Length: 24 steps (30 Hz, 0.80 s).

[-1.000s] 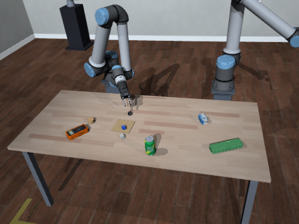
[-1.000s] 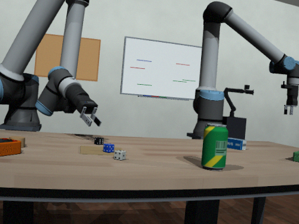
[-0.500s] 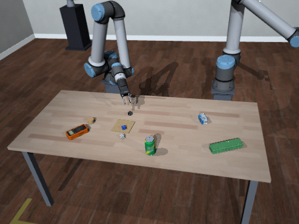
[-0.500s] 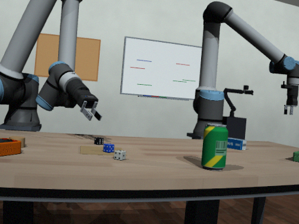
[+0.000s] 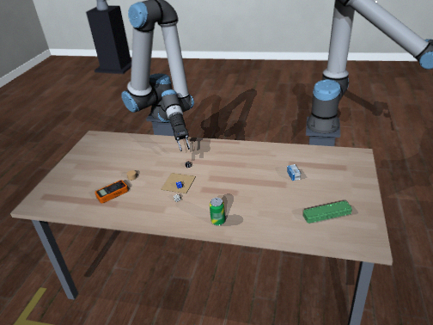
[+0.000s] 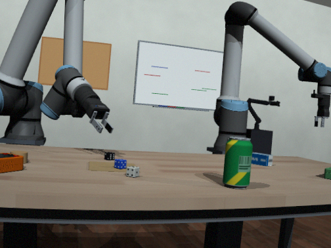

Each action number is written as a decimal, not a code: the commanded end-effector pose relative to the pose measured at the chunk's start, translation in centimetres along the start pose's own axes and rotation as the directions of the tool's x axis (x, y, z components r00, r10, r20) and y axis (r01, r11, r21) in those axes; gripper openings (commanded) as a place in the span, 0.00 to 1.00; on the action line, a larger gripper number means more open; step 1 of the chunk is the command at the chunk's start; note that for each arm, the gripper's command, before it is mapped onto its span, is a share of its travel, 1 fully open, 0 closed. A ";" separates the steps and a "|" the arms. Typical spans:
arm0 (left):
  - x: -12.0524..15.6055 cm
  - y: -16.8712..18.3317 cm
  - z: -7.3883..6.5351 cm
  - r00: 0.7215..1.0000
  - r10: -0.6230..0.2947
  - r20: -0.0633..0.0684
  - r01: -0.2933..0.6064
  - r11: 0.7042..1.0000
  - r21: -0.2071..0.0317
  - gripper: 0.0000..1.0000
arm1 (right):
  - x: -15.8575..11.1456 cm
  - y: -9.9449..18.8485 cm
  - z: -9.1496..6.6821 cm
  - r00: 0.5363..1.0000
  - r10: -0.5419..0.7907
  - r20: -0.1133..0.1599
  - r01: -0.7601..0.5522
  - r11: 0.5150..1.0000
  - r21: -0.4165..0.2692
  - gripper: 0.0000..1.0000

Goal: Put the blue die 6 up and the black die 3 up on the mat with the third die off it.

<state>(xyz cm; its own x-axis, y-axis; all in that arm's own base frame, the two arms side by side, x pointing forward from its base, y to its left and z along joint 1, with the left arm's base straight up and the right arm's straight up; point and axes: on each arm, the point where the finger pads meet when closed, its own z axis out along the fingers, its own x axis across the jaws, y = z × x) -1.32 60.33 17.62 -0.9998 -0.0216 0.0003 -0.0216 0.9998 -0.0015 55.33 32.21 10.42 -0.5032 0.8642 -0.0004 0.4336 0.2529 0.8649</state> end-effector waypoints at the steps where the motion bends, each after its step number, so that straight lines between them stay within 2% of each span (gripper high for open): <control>1: 0.0 0.1 -0.1 1.000 0.000 0.000 0.000 1.000 -0.002 1.00 | 0.0 0.2 0.1 1.000 0.000 0.000 0.000 0.999 0.045 0.79; 7: 0.0 0.1 -0.1 1.000 0.000 0.000 0.000 1.000 -0.002 1.00 | -0.1 0.4 0.1 1.000 0.001 0.000 -0.001 0.996 0.093 0.79; 14: 0.0 0.1 -0.1 1.000 0.000 0.000 0.000 1.000 -0.002 1.00 | 0.0 1.0 0.5 1.000 0.001 0.000 -0.001 0.979 0.205 0.79; 20: 0.0 0.1 -0.1 1.000 0.000 0.000 0.000 1.000 -0.002 1.00 | 0.0 1.7 0.8 1.000 0.000 0.000 0.000 0.945 0.326 0.79; 22: 0.0 0.1 -0.1 1.000 0.000 0.000 0.000 1.000 -0.002 1.00 | 0.0 1.7 0.8 1.000 0.000 0.000 0.000 0.945 0.326 0.79; 24: 0.0 0.1 -0.1 1.000 0.000 0.000 0.000 1.000 -0.002 1.00 | 0.0 2.0 0.9 1.000 0.001 0.000 -0.001 0.929 0.369 0.79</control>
<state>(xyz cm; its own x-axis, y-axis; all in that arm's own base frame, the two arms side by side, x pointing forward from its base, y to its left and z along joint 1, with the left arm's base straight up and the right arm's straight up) -1.32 60.33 17.62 -0.9998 -0.0216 0.0003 -0.0216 0.9998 -0.0015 56.49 32.78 11.69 -0.5029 0.8643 0.0052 0.6201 0.3566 0.6987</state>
